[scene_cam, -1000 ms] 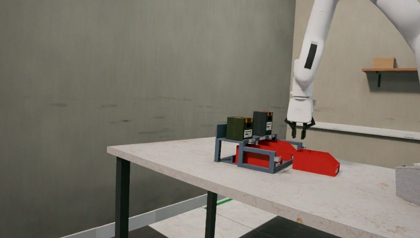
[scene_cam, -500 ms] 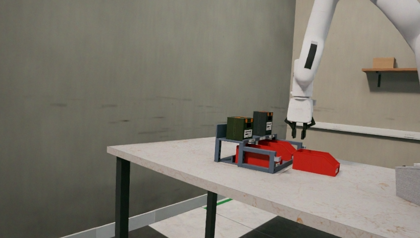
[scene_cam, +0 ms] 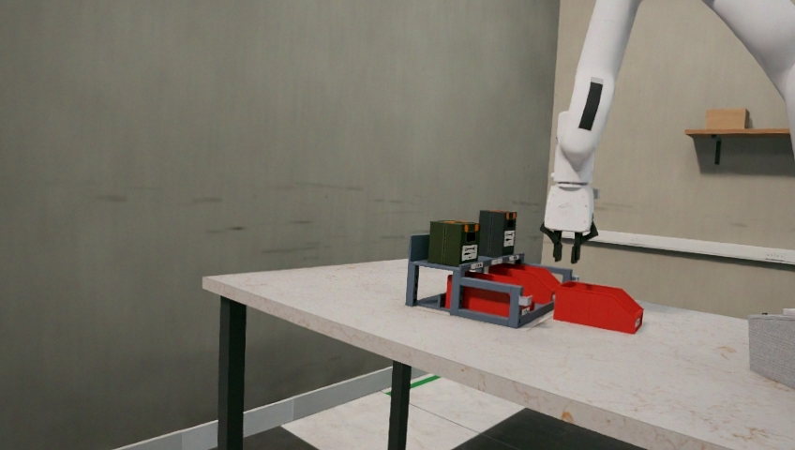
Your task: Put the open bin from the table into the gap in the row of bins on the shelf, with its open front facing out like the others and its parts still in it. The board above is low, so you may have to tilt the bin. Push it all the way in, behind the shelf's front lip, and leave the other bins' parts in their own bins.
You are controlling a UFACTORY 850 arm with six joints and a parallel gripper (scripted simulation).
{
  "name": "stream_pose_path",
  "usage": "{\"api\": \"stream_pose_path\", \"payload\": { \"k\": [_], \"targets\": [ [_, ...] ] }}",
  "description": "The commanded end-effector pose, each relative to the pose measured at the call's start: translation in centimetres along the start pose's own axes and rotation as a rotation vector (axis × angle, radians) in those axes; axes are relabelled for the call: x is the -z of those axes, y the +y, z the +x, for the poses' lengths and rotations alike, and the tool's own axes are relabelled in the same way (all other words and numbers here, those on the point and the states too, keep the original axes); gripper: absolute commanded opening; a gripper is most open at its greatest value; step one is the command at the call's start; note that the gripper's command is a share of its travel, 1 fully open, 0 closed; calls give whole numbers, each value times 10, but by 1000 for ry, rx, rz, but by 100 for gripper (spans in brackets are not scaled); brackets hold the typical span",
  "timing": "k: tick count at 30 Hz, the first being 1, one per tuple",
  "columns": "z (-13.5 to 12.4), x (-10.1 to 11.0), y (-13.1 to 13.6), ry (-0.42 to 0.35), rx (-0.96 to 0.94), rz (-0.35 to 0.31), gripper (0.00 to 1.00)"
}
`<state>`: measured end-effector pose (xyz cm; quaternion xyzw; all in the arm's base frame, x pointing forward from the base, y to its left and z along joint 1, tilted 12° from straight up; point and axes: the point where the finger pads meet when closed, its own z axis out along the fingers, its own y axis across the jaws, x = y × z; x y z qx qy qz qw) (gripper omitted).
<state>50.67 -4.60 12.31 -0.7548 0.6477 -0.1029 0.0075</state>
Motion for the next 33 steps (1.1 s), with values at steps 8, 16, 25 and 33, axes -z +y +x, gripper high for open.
{"api": "stream_pose_path", "payload": {
  "k": [8,16,25,33],
  "targets": [
    [0,-9,-1,0,0,2,34],
    [0,-9,-1,0,0,2,34],
    [0,-19,-1,0,0,2,34],
    [0,-19,-1,0,0,2,34]
  ]
}}
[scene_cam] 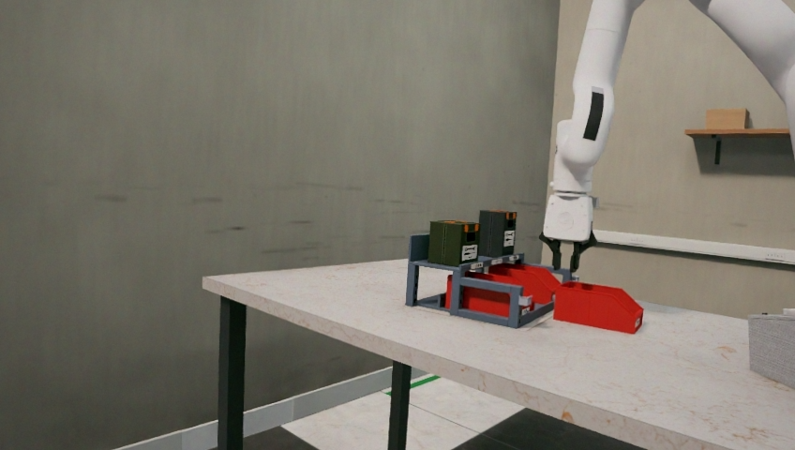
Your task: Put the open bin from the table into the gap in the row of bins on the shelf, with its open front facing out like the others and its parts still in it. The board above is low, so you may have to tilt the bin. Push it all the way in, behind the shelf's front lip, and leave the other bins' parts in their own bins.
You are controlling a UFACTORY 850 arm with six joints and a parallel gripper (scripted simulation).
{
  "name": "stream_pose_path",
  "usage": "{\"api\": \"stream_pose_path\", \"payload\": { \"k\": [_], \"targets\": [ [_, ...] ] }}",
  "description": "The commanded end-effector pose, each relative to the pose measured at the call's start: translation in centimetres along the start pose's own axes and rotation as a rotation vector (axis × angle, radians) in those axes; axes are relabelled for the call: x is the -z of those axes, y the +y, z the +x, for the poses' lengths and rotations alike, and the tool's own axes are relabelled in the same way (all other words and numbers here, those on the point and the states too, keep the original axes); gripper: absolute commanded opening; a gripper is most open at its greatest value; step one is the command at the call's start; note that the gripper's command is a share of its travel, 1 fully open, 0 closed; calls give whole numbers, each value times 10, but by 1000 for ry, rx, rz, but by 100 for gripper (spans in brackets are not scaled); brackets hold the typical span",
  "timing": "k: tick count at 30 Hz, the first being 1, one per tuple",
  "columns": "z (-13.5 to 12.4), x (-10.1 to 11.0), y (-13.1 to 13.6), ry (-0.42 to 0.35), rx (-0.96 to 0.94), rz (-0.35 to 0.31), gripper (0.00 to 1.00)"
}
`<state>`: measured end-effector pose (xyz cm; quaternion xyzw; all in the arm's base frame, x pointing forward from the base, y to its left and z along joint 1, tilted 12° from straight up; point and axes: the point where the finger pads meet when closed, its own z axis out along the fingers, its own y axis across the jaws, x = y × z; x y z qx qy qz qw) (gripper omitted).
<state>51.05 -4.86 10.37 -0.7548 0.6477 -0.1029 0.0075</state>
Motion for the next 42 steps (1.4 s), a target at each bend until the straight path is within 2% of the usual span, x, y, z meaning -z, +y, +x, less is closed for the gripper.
{"api": "stream_pose_path", "payload": {
  "k": [1,6,18,23,35,42],
  "targets": [
    [0,0,-1,0,0,2,34],
    [0,-9,-1,0,0,1,34],
    [0,-9,-1,0,0,1,34],
    [0,-19,-1,0,0,1,34],
    [0,-19,-1,0,0,1,34],
    [0,-29,-1,0,0,1,34]
  ]
}}
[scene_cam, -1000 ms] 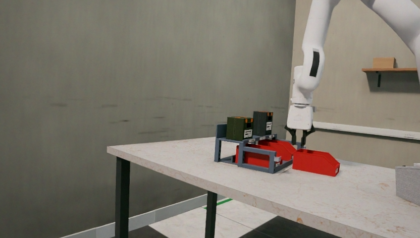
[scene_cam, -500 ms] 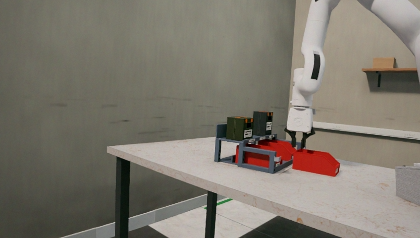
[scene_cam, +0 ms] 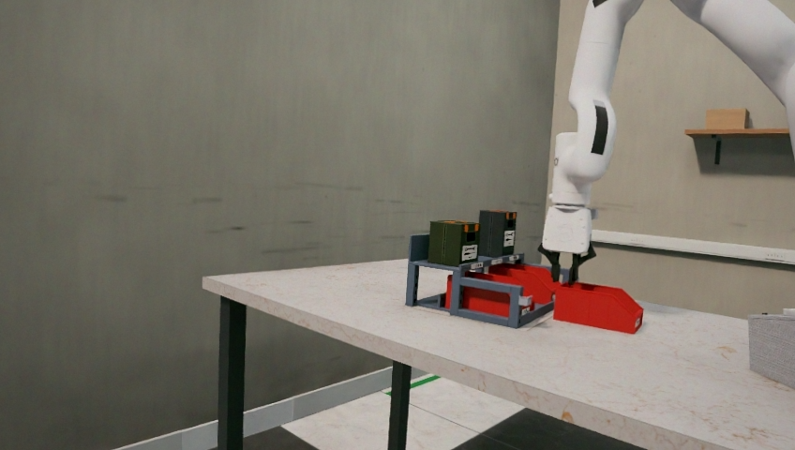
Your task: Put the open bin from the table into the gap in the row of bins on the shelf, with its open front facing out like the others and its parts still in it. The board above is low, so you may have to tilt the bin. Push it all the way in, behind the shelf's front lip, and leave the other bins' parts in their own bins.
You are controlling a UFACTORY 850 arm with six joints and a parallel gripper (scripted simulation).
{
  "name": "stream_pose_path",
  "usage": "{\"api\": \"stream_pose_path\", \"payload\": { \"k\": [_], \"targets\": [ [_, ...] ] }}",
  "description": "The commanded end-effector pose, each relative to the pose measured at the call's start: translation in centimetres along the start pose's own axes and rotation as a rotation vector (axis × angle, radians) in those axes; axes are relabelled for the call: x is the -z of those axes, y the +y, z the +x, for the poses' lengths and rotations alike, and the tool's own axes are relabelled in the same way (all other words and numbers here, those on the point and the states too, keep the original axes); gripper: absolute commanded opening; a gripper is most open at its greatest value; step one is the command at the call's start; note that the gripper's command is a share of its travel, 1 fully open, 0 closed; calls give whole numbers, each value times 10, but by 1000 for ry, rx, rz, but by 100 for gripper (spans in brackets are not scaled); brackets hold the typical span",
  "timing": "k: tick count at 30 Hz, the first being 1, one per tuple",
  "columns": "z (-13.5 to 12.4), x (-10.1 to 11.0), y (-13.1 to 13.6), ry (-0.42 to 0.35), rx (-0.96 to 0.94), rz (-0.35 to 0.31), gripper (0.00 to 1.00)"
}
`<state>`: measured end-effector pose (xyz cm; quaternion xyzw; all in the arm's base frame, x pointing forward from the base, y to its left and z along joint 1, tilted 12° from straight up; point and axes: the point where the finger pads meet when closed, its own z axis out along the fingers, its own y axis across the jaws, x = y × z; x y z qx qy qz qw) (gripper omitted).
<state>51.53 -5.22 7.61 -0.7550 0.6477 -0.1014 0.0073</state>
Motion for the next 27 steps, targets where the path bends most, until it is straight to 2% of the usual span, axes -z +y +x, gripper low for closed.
{"api": "stream_pose_path", "payload": {
  "k": [1,10,15,27],
  "targets": [
    [0,-1,-1,2,0,4,34],
    [0,-1,-1,2,0,4,34],
    [0,-11,-1,2,0,4,34],
    [0,-11,-1,2,0,4,34]
  ]
}}
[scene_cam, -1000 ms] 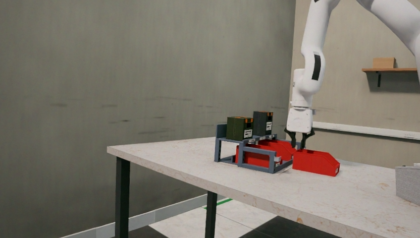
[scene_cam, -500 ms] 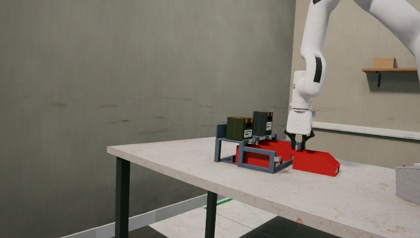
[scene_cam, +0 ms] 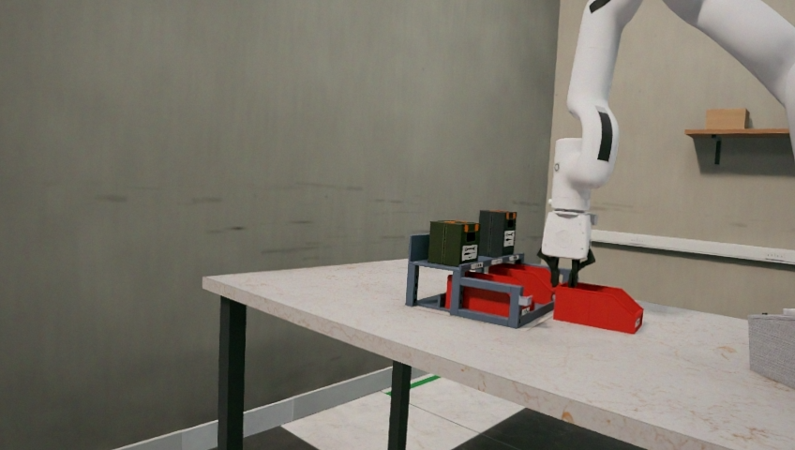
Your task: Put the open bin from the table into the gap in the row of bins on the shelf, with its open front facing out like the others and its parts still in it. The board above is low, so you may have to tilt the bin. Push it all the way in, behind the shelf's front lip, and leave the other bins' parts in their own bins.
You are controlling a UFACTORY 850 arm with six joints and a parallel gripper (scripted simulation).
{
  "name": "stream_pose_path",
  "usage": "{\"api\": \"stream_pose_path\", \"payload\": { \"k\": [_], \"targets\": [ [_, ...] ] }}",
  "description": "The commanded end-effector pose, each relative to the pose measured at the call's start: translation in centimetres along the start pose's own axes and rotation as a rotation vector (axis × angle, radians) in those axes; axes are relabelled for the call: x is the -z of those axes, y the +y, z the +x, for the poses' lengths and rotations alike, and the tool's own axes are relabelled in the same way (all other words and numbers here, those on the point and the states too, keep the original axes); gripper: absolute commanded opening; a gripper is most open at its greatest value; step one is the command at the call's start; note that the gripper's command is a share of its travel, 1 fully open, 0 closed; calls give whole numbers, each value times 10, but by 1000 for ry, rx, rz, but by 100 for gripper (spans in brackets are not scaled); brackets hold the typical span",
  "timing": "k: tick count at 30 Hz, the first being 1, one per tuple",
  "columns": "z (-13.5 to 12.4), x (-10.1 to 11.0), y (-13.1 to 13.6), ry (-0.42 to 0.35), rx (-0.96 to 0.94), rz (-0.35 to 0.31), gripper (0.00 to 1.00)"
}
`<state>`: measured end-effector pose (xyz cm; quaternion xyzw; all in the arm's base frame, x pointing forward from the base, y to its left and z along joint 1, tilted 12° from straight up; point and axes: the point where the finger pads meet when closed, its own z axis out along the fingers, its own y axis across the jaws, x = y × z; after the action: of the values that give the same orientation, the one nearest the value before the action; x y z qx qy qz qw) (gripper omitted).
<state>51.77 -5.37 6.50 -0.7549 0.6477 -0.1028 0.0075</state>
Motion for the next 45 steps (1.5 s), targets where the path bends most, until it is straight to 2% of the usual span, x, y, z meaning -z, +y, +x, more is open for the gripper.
{"api": "stream_pose_path", "payload": {
  "k": [1,5,17,18,45],
  "targets": [
    [0,-1,-1,0,0,2,34],
    [0,-9,-1,1,0,2,34],
    [0,-9,-1,1,0,2,34],
    [0,-9,-1,0,0,1,0],
    [0,-9,-1,0,0,1,0]
  ]
}}
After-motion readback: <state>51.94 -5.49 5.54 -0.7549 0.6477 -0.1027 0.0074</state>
